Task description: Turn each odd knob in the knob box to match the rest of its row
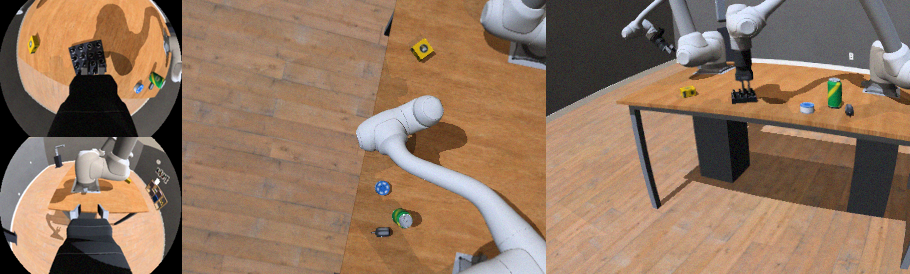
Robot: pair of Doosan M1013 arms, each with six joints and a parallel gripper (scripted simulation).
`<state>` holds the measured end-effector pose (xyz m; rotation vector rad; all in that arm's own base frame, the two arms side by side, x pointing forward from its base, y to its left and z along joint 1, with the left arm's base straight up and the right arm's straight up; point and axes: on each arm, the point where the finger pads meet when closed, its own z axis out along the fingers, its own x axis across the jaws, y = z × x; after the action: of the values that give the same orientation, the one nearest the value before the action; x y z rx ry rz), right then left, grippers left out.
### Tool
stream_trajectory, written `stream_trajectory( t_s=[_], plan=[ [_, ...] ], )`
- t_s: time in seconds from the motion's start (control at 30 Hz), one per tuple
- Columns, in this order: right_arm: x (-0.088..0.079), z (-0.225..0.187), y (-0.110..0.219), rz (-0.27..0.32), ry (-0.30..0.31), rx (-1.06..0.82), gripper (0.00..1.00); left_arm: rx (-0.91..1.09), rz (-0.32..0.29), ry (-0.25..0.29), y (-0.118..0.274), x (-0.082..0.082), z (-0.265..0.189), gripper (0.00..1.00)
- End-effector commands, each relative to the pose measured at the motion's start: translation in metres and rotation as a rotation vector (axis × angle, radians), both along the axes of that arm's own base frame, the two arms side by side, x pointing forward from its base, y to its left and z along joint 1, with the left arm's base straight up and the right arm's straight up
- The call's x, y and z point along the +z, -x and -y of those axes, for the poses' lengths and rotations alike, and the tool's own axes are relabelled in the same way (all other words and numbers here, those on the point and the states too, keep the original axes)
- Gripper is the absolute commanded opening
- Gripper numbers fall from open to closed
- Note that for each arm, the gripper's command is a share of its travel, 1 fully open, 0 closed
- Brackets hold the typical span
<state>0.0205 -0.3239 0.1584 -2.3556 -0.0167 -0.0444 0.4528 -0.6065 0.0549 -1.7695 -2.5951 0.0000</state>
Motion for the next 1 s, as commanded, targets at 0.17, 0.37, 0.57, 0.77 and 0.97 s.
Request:
stream_trajectory(
  t_s=[0.17,0.37,0.57,0.77,0.97],
  plan=[
    [0.0,0.0,0.0,0.0,0.001,0.0,1.0,0.0,0.002,0.001,0.0,0.031,0.0,0.46],
    [0.0,0.0,0.0,0.0,0.001,0.0,1.0,0.0,0.002,0.001,0.0,0.032,0.0,0.46],
    [0.0,0.0,0.0,0.0,0.001,0.0,1.0,0.0,0.002,0.001,0.002,0.035,0.001,1.0],
    [0.0,0.0,0.0,0.0,0.001,0.0,1.0,0.0,0.002,0.001,0.014,0.058,0.006,1.0],
    [0.0,0.0,0.0,0.0,0.001,0.0,1.0,0.0,0.002,0.001,0.028,0.084,0.012,1.0]
  ],
)
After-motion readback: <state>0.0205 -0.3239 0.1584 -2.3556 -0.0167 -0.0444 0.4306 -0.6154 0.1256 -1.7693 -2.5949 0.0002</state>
